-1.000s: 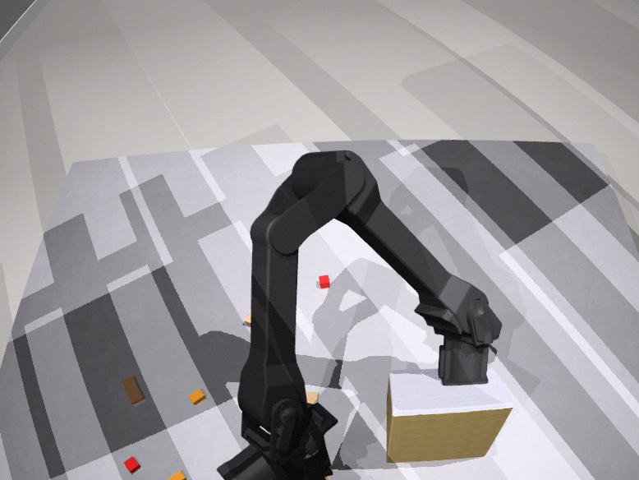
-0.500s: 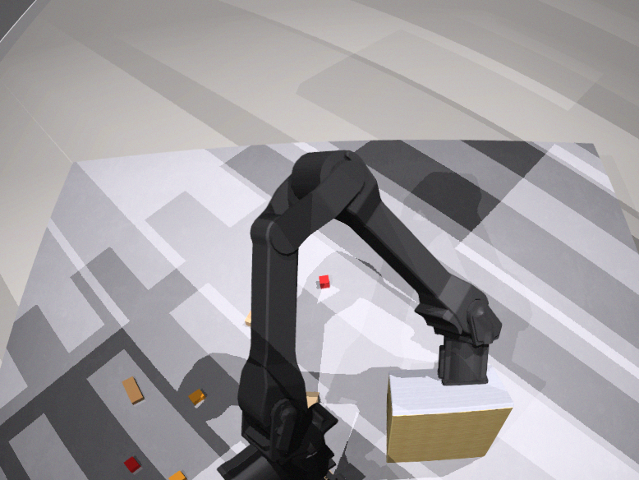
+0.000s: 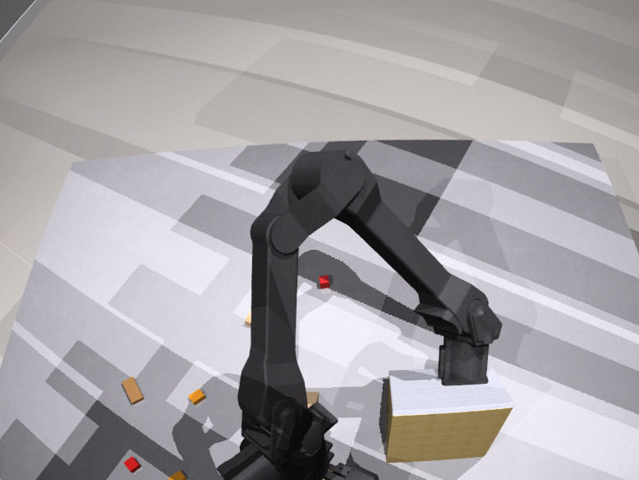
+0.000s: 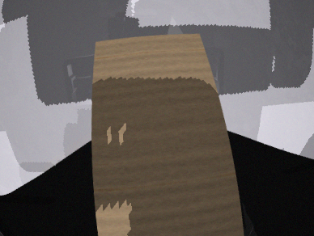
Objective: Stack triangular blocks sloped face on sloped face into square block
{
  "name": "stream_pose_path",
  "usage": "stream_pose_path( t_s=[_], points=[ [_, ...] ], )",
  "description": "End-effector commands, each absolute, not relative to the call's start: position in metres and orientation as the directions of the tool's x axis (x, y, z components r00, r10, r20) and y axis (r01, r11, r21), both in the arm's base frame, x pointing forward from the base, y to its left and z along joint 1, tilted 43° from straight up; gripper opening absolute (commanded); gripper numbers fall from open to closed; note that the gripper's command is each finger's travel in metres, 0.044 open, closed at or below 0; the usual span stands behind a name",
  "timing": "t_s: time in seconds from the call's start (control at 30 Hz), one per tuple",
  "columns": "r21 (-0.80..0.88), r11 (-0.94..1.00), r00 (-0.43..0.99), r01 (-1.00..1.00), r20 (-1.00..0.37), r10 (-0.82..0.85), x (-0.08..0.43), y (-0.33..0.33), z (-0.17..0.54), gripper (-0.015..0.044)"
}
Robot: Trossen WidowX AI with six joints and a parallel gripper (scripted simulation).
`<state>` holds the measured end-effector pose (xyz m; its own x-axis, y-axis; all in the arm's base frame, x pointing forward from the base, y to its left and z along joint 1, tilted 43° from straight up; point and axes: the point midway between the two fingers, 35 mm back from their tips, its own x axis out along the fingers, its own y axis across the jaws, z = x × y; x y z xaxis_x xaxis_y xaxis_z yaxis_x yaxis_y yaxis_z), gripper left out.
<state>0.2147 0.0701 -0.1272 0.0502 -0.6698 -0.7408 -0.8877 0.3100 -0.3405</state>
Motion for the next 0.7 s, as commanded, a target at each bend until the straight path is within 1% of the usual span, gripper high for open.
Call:
stream_pose_path(
  t_s=[0.0,0.33,0.67],
  points=[
    [-0.277,0.229,0.055,-0.933,-0.740,-0.671,0.2155,0.0700,-0.1269,0.0000],
    [-0.110,0.038,0.057,-0.993,-0.740,-0.670,0.2158,0.0699,-0.1268,0.0000],
    [0.064,-0.156,0.057,-0.986,-0.741,-0.669,0.2162,0.0699,-0.1268,0.0000]
  ],
)
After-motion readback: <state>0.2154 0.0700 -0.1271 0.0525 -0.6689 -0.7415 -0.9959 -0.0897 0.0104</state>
